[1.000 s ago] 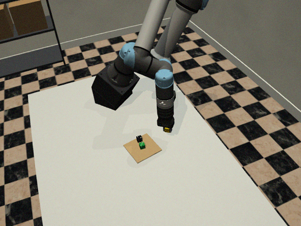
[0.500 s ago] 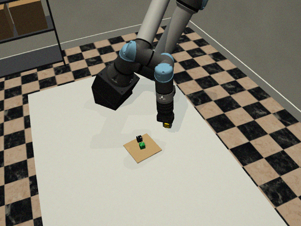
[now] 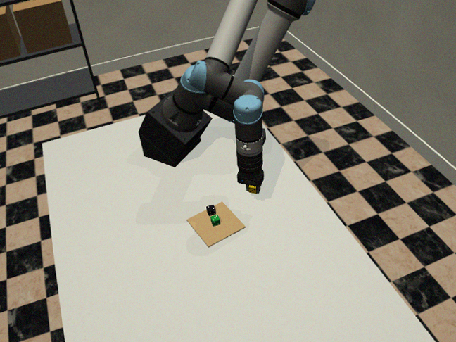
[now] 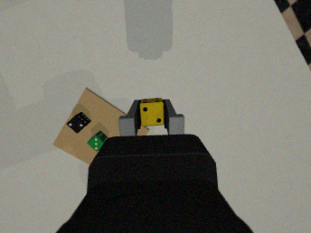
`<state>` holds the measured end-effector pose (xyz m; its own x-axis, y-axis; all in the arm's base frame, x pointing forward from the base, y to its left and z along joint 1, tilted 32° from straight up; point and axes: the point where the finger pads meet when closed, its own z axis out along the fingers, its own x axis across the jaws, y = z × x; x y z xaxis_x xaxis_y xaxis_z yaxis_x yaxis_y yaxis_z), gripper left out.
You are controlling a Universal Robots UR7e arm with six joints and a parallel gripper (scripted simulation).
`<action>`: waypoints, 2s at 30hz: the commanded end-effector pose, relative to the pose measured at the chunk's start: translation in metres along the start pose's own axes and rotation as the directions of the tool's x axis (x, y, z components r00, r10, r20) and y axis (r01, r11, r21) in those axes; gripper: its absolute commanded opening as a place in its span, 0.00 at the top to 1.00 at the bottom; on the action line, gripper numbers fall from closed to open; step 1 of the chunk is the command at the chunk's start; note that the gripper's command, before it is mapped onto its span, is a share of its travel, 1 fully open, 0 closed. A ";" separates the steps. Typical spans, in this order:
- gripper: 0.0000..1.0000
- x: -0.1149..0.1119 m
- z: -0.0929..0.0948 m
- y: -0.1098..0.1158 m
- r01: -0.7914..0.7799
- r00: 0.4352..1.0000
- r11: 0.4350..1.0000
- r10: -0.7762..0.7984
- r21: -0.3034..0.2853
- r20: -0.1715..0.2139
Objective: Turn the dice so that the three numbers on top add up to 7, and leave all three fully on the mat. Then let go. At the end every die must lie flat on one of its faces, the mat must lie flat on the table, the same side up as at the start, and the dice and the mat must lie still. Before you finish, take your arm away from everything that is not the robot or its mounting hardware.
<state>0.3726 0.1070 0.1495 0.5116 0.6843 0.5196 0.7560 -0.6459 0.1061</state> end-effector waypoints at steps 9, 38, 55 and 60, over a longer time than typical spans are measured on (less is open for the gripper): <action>0.51 -0.009 -0.001 0.018 0.097 0.995 0.995 -0.097 0.000 0.002; 0.51 -0.076 -0.004 0.122 0.602 0.798 0.798 -0.602 -0.001 0.000; 0.51 -0.076 -0.003 0.122 0.603 0.798 0.798 -0.603 -0.001 0.000; 0.51 -0.076 0.004 0.122 0.603 0.798 0.798 -0.603 -0.001 0.000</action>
<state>0.4252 -0.0239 0.1238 -0.0474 0.9353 0.3506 0.9114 -0.1031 0.3983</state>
